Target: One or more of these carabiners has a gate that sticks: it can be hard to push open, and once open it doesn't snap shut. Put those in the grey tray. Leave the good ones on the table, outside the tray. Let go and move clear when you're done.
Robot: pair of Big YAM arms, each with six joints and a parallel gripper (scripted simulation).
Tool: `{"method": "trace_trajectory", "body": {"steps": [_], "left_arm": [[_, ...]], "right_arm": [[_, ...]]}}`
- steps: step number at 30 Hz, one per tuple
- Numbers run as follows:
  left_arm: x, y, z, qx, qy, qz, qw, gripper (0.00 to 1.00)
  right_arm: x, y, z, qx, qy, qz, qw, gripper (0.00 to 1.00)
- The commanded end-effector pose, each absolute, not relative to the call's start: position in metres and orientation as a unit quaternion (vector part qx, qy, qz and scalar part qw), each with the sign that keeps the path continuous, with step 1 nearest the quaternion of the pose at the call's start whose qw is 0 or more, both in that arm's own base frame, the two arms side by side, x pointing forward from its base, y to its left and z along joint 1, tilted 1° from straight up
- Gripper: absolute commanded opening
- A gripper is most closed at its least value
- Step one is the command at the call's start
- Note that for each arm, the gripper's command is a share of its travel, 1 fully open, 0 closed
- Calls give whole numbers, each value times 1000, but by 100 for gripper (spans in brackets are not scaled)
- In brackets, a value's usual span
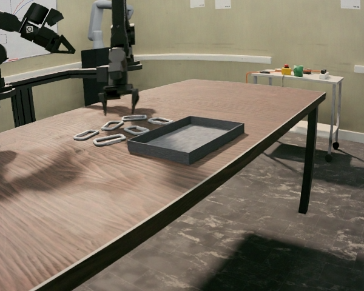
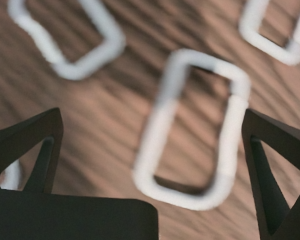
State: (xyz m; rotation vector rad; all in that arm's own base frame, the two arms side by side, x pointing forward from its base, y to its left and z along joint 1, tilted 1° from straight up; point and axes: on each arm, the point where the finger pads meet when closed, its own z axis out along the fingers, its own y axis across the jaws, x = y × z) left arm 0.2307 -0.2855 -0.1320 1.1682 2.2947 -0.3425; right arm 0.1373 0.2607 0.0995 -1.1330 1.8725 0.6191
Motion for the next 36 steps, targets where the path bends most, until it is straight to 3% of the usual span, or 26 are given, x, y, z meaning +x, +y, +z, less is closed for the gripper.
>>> {"method": "trace_trajectory", "body": {"steps": [1, 10, 18, 34, 36], "left_arm": [[298, -284, -114, 391, 867, -114, 287, 100], [455, -255, -93, 250, 921, -81, 287, 100], [513, -246, -81, 209, 930, -67, 294, 100], [531, -252, -67, 210, 926, -64, 306, 100], [537, -255, -62, 210, 924, -66, 313, 100]], "right_arm": [[140, 265, 109, -450, 744, 250, 427, 100], [140, 265, 109, -450, 744, 250, 427, 100], [140, 265, 109, -450, 744, 250, 427, 100], [140, 265, 109, -450, 744, 250, 427, 100], [147, 270, 119, -458, 738, 239, 434, 79]]}}
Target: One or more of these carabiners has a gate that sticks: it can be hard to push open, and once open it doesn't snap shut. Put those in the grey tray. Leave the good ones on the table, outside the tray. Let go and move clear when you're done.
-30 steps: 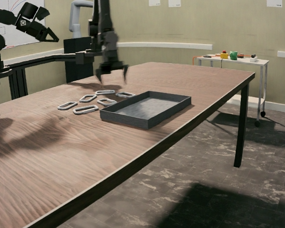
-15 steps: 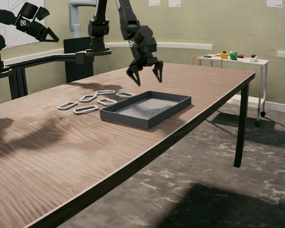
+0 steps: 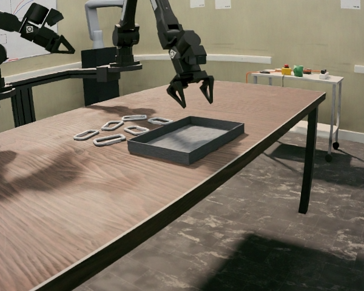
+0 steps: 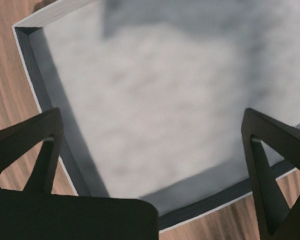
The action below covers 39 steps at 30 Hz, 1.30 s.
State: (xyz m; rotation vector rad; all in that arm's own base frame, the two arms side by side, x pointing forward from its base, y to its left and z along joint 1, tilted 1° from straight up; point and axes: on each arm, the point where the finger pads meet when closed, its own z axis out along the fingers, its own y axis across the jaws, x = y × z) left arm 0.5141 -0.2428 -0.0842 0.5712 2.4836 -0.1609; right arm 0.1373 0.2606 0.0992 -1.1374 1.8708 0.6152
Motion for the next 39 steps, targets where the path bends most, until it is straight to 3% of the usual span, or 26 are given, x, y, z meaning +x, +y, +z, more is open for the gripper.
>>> {"method": "trace_trajectory", "body": {"steps": [1, 11, 31, 39], "left_arm": [[537, -255, -62, 210, 924, -66, 313, 100], [537, -255, -62, 210, 924, -66, 313, 100], [528, -259, -55, 211, 924, -70, 312, 100], [449, -287, 27, 261, 904, -91, 326, 100]], "right_arm": [[148, 270, 118, -465, 736, 233, 433, 79], [184, 277, 78, -590, 709, 106, 371, 79], [247, 238, -93, -767, 637, -14, 79, 79], [251, 219, -139, -787, 617, -7, 11, 79]]}}
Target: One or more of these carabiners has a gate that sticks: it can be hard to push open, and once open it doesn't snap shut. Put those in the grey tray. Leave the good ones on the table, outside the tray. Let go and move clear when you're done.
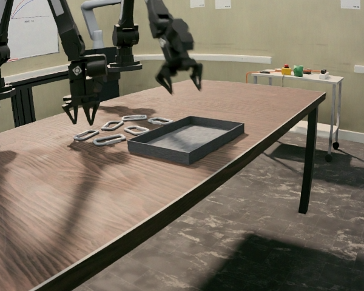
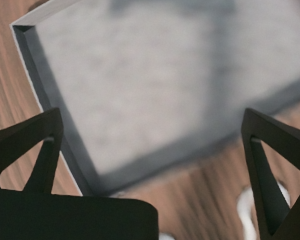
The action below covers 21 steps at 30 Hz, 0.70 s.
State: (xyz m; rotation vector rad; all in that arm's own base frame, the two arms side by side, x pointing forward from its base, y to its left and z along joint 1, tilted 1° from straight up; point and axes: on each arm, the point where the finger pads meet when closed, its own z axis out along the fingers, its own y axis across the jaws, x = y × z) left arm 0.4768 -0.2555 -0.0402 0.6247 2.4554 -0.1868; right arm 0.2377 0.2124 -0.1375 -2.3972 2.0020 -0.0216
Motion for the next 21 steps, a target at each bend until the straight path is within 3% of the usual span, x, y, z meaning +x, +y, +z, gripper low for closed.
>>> {"method": "trace_trajectory", "body": {"steps": [1, 21], "left_arm": [[430, -291, 36, 272, 901, -95, 324, 100], [178, -256, 131, 415, 802, -195, 383, 100]], "right_arm": [[251, 218, -142, -787, 617, -6, 7, 79], [250, 217, -147, -782, 623, -5, 1, 79]]}}
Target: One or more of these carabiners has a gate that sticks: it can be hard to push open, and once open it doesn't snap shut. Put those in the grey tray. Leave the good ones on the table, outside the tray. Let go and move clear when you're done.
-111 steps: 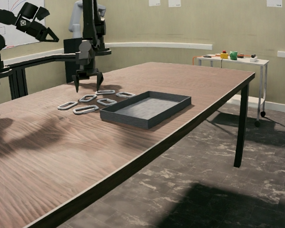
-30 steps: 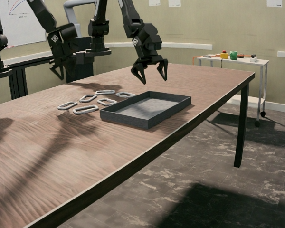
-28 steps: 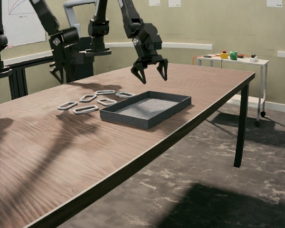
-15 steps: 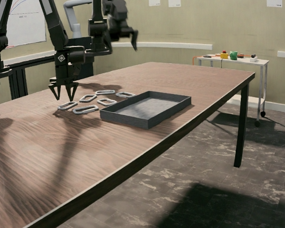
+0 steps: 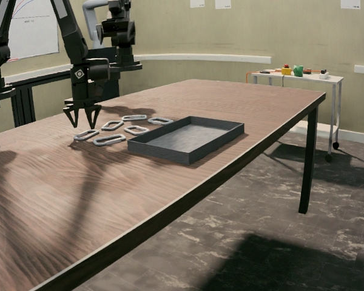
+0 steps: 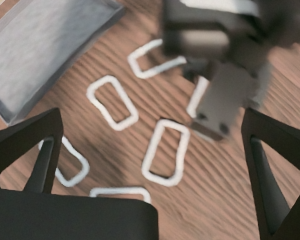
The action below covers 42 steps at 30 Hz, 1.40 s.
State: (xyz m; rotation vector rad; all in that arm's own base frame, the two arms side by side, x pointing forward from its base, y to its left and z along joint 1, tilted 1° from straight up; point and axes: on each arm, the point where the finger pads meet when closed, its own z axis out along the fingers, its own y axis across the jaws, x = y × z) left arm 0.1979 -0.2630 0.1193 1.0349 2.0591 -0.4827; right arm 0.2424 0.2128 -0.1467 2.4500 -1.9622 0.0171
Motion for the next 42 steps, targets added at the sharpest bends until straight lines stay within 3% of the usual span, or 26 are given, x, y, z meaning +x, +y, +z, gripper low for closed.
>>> {"method": "trace_trajectory", "body": {"steps": [1, 15, 42], "left_arm": [[178, -256, 131, 415, 802, -195, 383, 100], [106, -230, 112, 466, 736, -261, 416, 100], [105, -229, 109, 470, 732, -261, 419, 100]], "right_arm": [[250, 217, -147, 782, -623, 5, -1, 79], [250, 217, -147, 782, -623, 5, -1, 79], [256, 221, -170, 785, -620, 6, -6, 79]]}}
